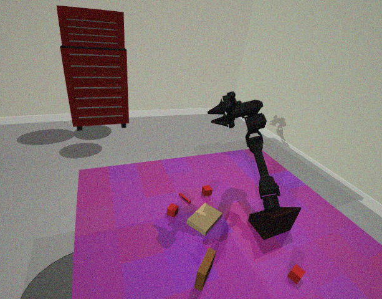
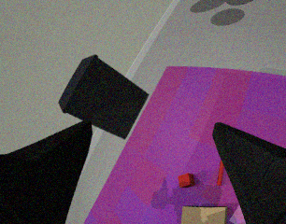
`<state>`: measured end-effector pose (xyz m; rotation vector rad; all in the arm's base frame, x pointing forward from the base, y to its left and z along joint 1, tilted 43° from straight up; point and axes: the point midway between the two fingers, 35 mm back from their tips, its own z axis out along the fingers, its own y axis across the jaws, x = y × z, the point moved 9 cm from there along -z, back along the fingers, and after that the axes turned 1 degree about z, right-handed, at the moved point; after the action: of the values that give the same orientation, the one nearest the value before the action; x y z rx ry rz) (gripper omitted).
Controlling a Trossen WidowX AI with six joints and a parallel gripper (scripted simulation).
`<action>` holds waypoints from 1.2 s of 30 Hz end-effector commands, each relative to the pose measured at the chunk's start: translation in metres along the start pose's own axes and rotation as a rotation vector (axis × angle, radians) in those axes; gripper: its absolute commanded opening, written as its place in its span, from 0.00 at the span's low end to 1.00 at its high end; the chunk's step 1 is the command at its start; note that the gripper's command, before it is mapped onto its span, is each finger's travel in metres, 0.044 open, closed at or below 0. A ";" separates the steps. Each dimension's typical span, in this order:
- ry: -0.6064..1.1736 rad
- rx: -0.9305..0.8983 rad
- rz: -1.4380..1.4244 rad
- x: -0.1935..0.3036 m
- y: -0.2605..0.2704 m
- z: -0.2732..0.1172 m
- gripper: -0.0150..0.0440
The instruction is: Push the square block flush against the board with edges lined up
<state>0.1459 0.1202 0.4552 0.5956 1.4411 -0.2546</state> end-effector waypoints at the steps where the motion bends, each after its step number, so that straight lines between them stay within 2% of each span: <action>1: 0.000 0.000 0.000 0.000 0.000 0.000 0.89; 15: -0.112 -0.070 -0.171 0.027 0.069 0.008 0.26; 26: -0.162 -0.183 -0.326 0.066 0.125 0.024 0.25; 36: -0.117 -0.251 -0.371 0.100 0.161 0.035 0.25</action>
<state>0.2578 0.2428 0.4060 0.1372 1.4126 -0.3952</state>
